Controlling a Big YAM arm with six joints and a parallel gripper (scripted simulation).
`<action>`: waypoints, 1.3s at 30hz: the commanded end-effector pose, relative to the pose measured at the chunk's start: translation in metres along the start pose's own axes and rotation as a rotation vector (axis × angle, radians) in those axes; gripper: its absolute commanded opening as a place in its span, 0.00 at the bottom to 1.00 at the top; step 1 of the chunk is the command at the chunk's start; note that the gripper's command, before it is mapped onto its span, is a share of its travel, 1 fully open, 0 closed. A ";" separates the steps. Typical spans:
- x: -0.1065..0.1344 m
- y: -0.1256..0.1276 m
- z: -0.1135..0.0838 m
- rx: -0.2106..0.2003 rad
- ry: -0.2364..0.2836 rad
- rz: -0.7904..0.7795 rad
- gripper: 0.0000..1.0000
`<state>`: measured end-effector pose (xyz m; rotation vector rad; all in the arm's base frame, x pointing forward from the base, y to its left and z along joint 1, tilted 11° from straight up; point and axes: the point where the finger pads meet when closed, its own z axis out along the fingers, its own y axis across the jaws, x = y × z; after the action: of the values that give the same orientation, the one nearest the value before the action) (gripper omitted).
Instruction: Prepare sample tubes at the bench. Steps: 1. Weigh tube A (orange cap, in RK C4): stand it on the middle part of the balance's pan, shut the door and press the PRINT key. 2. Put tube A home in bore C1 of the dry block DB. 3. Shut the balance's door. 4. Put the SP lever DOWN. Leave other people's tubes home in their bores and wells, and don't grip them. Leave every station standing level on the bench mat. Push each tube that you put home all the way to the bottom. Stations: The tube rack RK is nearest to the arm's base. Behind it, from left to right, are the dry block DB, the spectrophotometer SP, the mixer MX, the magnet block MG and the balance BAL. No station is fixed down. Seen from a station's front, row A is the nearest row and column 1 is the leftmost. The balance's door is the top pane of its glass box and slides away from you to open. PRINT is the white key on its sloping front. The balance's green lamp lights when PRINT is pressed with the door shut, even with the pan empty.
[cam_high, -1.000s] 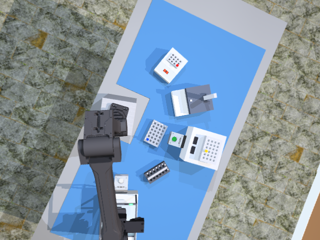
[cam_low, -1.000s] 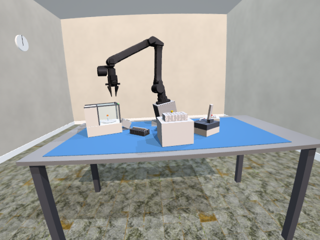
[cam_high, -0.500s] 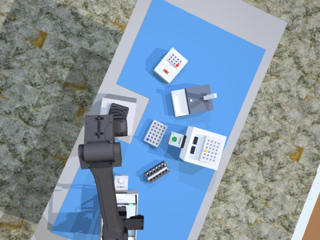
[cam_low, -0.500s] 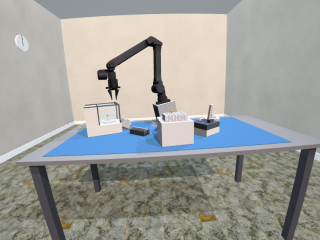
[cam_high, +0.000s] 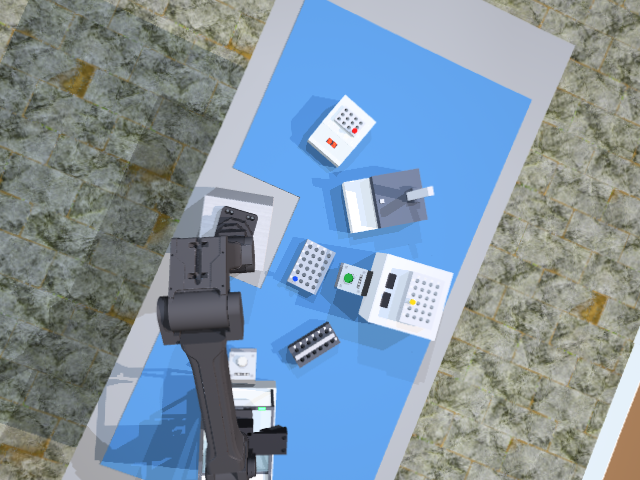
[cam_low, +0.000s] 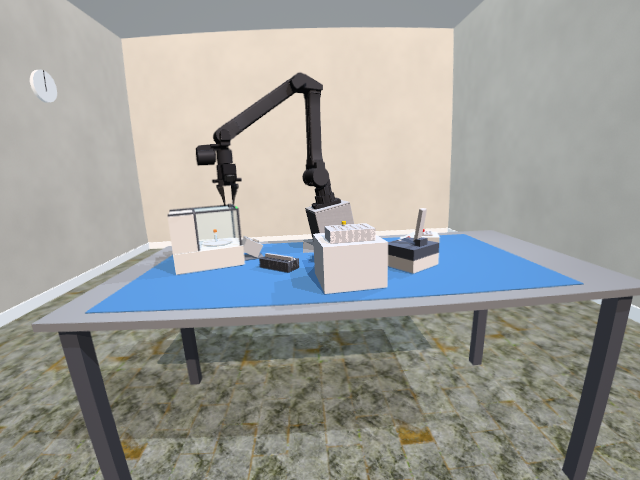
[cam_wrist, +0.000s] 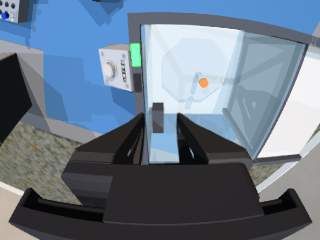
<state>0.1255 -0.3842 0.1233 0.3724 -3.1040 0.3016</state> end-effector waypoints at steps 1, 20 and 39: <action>0.000 -0.012 -0.010 0.033 -0.004 -0.001 0.30; 0.004 -0.001 -0.003 0.024 -0.004 -0.004 0.30; 0.000 -0.010 -0.008 0.033 -0.004 -0.001 0.06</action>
<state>0.1250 -0.3834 0.1213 0.3734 -3.1038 0.3040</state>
